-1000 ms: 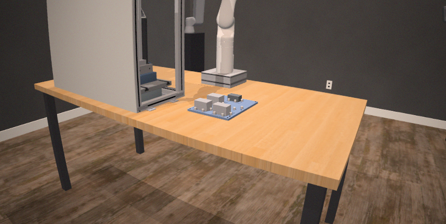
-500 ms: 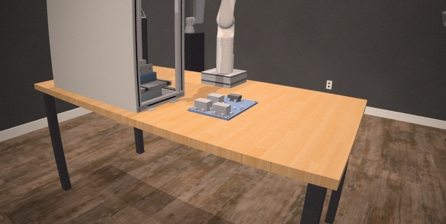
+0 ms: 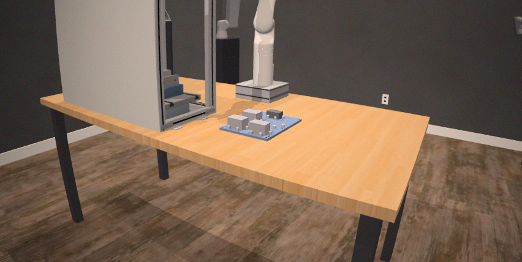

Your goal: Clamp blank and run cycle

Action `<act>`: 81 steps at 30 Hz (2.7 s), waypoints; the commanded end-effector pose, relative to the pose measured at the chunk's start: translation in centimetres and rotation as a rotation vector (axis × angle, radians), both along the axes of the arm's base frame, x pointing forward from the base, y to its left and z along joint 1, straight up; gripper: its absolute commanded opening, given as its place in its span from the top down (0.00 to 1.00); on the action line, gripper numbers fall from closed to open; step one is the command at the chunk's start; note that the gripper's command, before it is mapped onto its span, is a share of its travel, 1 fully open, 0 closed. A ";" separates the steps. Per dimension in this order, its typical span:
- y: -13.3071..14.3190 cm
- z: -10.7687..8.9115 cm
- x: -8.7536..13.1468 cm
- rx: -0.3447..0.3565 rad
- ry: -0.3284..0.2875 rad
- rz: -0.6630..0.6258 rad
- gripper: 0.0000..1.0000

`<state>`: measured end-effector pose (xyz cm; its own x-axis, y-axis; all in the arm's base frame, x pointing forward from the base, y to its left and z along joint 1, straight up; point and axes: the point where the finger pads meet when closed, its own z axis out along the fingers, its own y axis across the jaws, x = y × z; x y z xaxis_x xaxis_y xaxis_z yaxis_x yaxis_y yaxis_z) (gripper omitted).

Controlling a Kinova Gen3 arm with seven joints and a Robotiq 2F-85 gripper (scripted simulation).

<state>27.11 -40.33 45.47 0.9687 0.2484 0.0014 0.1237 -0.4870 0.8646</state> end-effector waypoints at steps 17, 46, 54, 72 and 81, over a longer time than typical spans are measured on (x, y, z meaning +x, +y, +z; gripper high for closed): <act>-0.8 -0.4 0.1 0.000 -0.004 -0.003 0.90; -1.0 -0.6 0.2 0.000 -0.002 -0.002 0.90; -1.1 -0.6 0.1 0.000 -0.004 -0.003 0.90; -1.3 -0.7 0.2 0.000 -0.004 -0.003 0.90; -1.4 -0.8 0.2 0.000 -0.003 -0.003 0.90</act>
<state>27.36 -41.39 44.71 0.9688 0.2477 0.0003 0.1248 -0.4890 0.8633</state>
